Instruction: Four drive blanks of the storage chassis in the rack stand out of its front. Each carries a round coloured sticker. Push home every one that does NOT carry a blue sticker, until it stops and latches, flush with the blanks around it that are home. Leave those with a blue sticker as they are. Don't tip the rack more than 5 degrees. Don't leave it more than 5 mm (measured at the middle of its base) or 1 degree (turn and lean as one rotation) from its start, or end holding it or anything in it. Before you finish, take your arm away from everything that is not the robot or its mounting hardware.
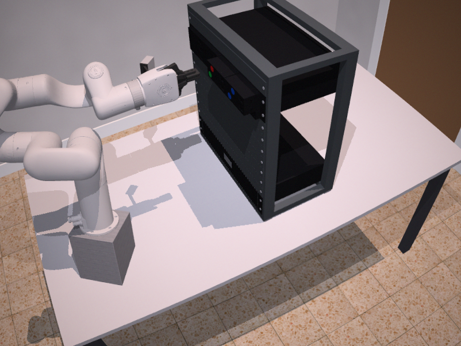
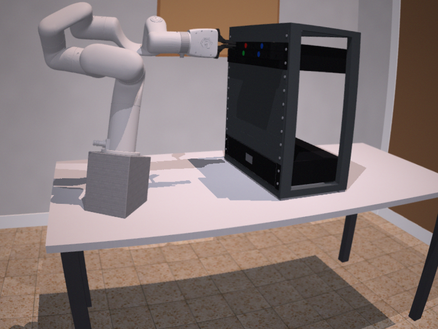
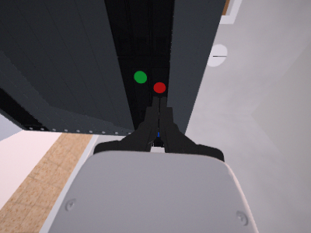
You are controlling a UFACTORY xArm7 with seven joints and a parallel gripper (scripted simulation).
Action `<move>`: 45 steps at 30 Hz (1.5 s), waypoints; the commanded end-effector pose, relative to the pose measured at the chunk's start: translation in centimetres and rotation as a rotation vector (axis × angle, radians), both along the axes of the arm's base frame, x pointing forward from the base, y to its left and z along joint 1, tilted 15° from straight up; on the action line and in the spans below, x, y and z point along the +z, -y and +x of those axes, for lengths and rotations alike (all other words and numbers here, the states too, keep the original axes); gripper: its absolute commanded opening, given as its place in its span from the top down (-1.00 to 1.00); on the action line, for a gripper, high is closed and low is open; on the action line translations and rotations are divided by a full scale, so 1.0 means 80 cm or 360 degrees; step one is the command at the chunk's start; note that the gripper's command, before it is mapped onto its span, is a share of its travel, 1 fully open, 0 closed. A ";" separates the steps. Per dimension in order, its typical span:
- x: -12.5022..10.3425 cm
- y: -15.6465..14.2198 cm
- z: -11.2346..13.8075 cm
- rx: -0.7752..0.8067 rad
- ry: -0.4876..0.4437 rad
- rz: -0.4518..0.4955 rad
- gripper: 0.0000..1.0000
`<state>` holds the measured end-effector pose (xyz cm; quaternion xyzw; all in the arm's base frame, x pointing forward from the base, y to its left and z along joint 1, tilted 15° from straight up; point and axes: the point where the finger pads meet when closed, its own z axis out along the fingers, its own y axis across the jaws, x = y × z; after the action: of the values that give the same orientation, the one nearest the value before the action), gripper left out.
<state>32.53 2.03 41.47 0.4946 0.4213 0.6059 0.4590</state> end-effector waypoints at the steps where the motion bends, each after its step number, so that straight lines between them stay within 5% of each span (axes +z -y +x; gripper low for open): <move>1: -0.026 0.011 -0.008 0.0001 0.0003 0.0001 1.00; 12: -0.043 0.017 -0.011 0.0001 0.0003 0.0001 1.00; 26: -0.033 0.014 0.052 0.0001 0.0003 0.0001 1.00; 45: -0.032 0.013 0.060 0.0001 0.0003 0.0001 1.00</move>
<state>36.86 0.92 38.71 0.4948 0.4214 0.6058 0.4589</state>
